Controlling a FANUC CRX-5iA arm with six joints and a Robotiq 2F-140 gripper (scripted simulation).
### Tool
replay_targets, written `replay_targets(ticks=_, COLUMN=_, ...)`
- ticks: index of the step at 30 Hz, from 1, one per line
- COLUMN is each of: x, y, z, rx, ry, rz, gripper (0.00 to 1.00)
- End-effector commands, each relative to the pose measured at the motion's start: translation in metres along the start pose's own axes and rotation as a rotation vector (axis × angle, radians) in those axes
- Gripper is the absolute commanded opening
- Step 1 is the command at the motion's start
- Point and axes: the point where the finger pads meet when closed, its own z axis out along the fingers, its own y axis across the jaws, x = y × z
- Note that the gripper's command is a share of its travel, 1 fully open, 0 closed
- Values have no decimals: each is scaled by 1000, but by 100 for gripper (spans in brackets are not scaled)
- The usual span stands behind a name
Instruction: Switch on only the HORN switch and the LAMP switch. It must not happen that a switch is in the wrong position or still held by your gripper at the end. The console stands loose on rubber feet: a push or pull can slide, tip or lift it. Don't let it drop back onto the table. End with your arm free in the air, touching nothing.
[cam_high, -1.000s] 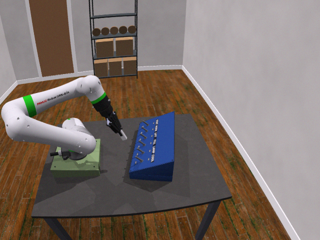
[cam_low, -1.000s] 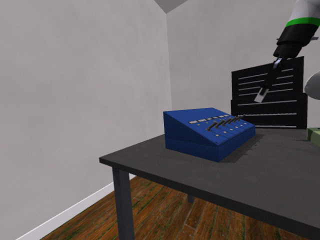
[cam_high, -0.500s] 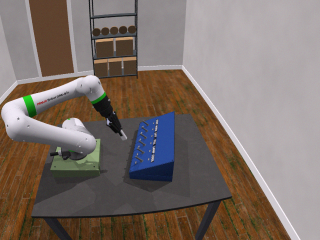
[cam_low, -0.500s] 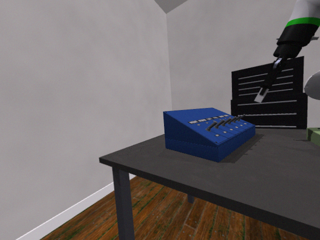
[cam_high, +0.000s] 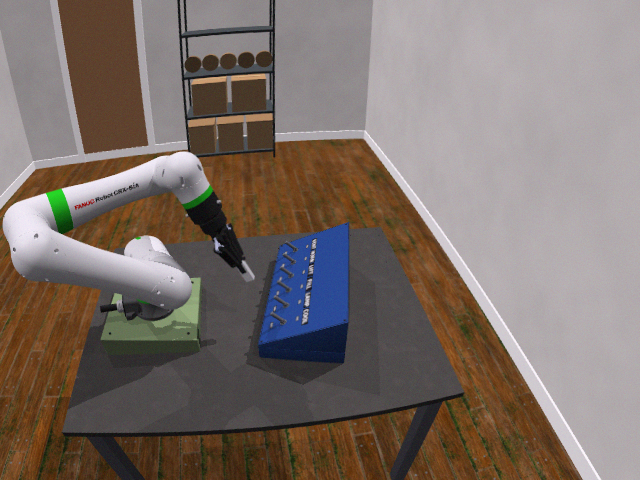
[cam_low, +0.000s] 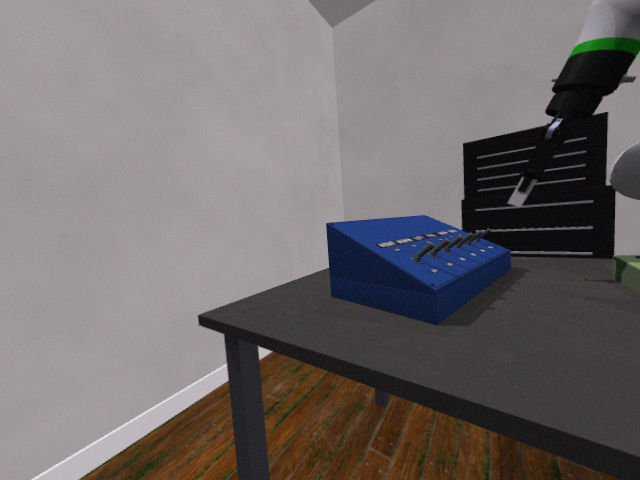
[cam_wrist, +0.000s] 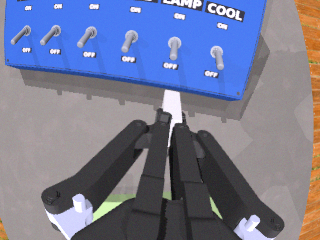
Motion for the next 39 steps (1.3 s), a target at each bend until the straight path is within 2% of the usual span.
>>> replay_targets(ticks=1, x=0, y=0, z=5, rx=0, ry=0, rz=0, gripper=0)
replay_targets(ticks=8, x=0, y=0, z=15, rx=0, ry=0, rz=0, gripper=0)
replay_targets(ticks=23, x=-1, y=-1, z=61, rx=0, ry=0, rz=0, gripper=0)
replay_targets(ticks=39, x=-1, y=-2, z=93, rx=0, ry=0, rz=0, gripper=0)
